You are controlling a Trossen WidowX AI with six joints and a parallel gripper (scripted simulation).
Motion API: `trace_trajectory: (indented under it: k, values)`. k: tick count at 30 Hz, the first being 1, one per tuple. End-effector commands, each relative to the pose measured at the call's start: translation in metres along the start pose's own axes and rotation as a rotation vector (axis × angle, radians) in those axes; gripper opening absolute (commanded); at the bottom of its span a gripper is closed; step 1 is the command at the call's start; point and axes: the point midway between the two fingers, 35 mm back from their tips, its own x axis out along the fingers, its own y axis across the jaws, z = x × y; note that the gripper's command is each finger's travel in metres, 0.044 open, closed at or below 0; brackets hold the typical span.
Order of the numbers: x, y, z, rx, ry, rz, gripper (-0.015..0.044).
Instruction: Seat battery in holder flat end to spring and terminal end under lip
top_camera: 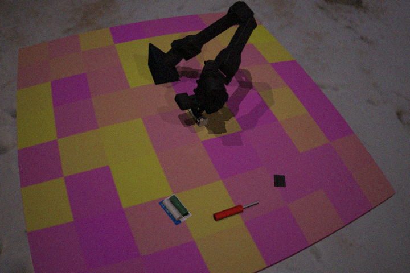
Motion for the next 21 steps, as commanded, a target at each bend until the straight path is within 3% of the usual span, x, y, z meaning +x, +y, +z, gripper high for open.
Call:
trace_trajectory:
  k: [1, 18, 21]
  values:
    - [0.0004, 0.0003, 0.0029, 0.003, 0.008, -0.001, 0.0065]
    - [0.0001, 0.0003, 0.0075, 0.002, 0.002, 0.001, 0.0065]
    - [0.0001, 0.0003, 0.0075, 0.002, 0.002, 0.001, 0.0144]
